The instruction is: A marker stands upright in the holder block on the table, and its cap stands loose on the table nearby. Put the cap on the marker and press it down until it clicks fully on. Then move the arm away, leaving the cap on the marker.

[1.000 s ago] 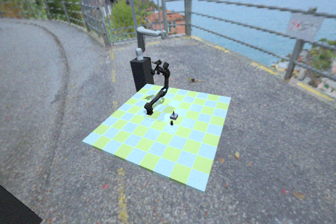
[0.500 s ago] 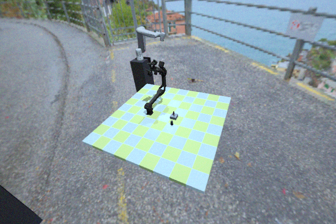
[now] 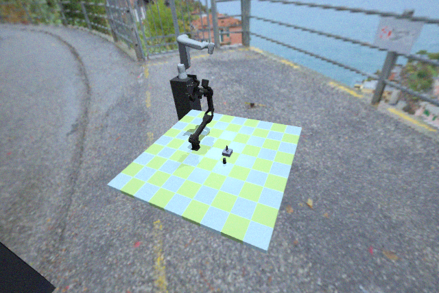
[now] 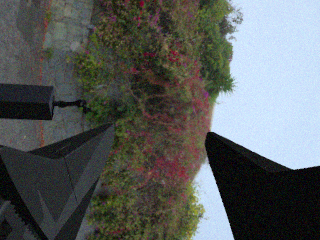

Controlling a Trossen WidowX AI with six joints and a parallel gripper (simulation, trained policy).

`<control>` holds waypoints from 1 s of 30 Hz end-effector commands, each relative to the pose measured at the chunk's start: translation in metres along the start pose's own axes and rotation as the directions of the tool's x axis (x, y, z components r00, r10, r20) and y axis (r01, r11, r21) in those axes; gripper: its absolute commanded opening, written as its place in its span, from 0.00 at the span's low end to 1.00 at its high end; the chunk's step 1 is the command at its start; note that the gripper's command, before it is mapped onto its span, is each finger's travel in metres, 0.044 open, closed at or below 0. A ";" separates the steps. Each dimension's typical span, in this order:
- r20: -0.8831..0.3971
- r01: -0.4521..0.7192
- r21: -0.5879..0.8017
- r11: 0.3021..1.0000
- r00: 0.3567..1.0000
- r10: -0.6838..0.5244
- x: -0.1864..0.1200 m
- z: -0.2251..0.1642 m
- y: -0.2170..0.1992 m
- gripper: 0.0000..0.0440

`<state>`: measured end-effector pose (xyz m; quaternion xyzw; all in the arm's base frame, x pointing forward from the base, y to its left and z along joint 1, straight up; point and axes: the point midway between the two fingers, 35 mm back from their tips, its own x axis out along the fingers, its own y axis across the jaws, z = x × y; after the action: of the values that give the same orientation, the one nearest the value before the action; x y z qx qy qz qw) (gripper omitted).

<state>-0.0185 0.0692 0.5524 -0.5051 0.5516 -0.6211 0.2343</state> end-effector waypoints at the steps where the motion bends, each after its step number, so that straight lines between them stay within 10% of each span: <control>1: 0.046 -0.041 0.019 0.999 0.998 0.040 0.014 0.005 0.008 0.71; 30: 0.305 -0.287 0.087 0.954 0.919 0.249 0.082 0.044 0.052 0.70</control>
<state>-0.0261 -0.0235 0.5334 -0.4977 0.5347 -0.5480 0.4075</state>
